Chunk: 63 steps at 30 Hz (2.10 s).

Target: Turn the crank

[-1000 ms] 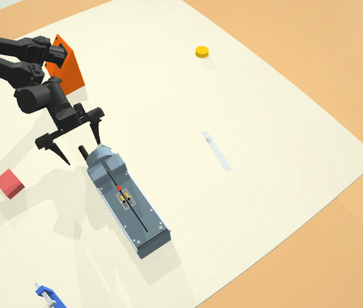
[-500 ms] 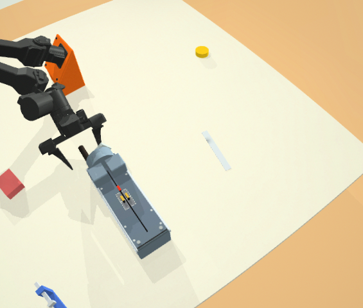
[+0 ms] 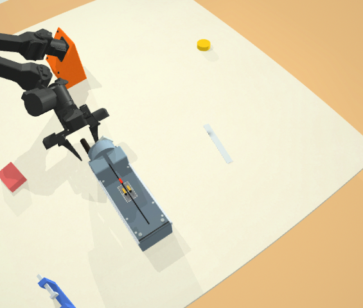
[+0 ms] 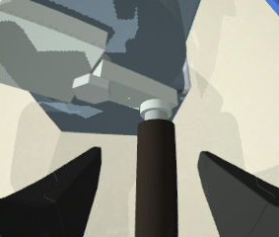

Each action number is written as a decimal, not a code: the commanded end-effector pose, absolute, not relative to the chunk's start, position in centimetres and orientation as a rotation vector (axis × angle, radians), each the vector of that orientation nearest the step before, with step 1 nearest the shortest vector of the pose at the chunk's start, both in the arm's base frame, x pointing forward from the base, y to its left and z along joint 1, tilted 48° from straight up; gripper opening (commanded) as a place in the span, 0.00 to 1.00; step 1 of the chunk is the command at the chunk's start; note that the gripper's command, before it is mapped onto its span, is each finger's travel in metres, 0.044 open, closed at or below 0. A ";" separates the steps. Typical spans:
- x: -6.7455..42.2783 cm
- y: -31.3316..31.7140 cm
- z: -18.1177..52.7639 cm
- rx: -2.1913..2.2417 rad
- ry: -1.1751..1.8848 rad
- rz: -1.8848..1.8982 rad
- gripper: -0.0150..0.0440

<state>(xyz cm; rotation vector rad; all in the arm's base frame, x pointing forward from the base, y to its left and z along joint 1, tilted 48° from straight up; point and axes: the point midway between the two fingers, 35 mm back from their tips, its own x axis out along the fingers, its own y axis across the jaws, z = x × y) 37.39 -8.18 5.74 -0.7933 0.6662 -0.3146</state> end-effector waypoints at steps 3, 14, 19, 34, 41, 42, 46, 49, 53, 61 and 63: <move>37.4 -8.1 5.7 -0.795 0.663 -0.307 0.47; 37.4 -8.1 5.7 -0.795 0.663 -0.307 0.25; 37.4 -8.1 5.9 -0.795 0.663 -0.307 0.25; 37.2 -7.2 7.2 -0.795 0.663 -0.307 0.25; 37.1 -6.4 7.7 -0.794 0.663 -0.307 0.25; 37.1 -6.2 7.7 -0.794 0.663 -0.307 0.25; 37.1 -5.7 7.8 -0.794 0.663 -0.307 0.25; 37.1 -5.4 7.8 -0.794 0.663 -0.306 0.25; 37.1 -4.9 7.8 -0.793 0.664 -0.306 0.25; 37.0 -4.0 7.6 -0.793 0.664 -0.306 0.25; 37.0 -3.8 7.5 -0.793 0.664 -0.306 0.25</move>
